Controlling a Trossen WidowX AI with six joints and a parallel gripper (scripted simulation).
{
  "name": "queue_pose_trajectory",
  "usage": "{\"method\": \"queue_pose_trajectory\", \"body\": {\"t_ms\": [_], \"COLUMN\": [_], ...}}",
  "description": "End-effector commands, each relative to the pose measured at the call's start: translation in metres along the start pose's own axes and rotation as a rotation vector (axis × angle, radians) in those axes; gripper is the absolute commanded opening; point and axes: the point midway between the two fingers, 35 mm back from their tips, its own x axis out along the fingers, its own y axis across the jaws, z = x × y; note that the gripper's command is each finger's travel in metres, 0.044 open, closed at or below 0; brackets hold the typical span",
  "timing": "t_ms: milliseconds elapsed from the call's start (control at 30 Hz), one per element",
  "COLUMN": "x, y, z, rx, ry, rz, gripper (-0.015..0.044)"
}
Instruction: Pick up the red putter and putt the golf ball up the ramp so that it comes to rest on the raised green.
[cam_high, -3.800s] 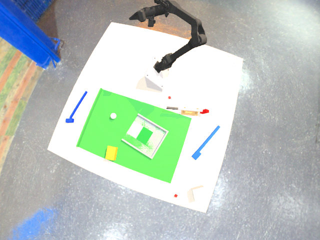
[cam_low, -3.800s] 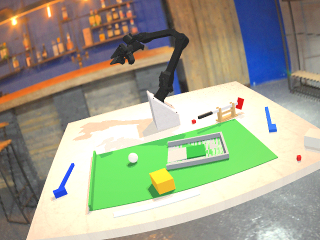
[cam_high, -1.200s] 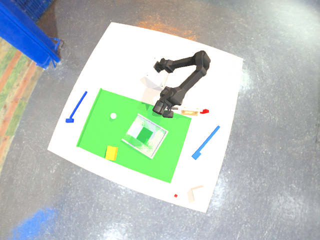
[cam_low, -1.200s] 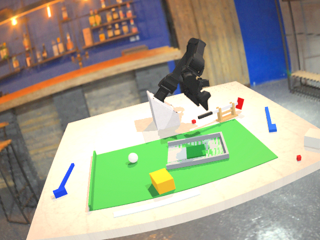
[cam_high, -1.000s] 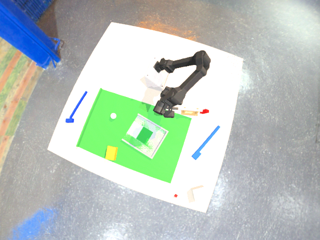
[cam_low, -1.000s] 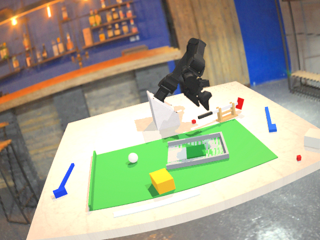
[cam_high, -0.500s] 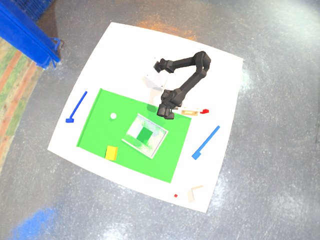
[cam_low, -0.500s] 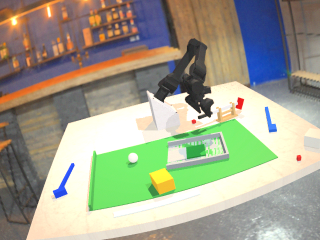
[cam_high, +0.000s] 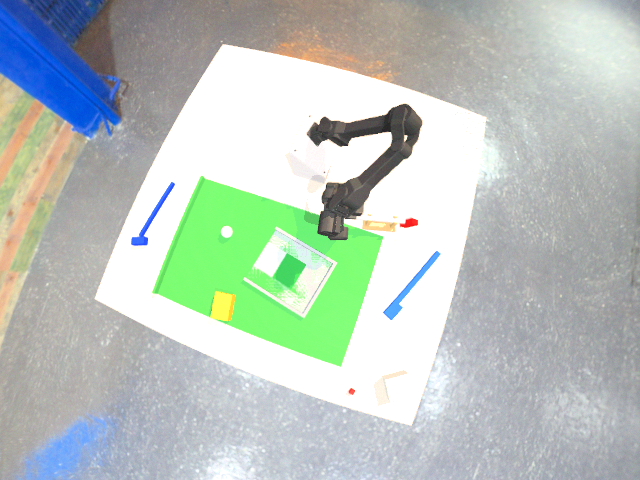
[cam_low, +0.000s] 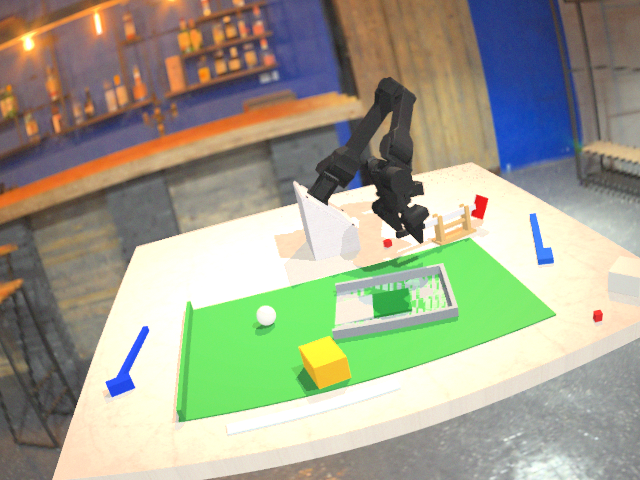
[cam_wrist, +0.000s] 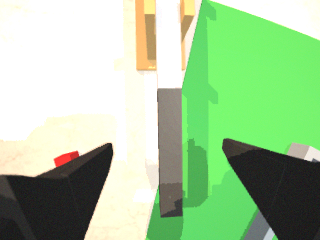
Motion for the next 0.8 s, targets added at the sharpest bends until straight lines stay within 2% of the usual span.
{"method": "queue_pose_trajectory", "body": {"t_ms": [0, 200, 700, 767], "x": [0.0068, 0.0120, 0.0094, 0.0094], "y": [0.0022, 0.0025, 0.0006, 0.0006], "z": [-0.0023, -0.0034, -0.0017, -0.0017], "rx": [0.008, 0.008, 0.001, 0.001], "ry": [-0.001, -0.002, -0.004, -0.004], "rz": [0.005, 0.005, 0.002, 0.002], "gripper": [0.0440, 0.0440, 0.0046, 0.0033]}}
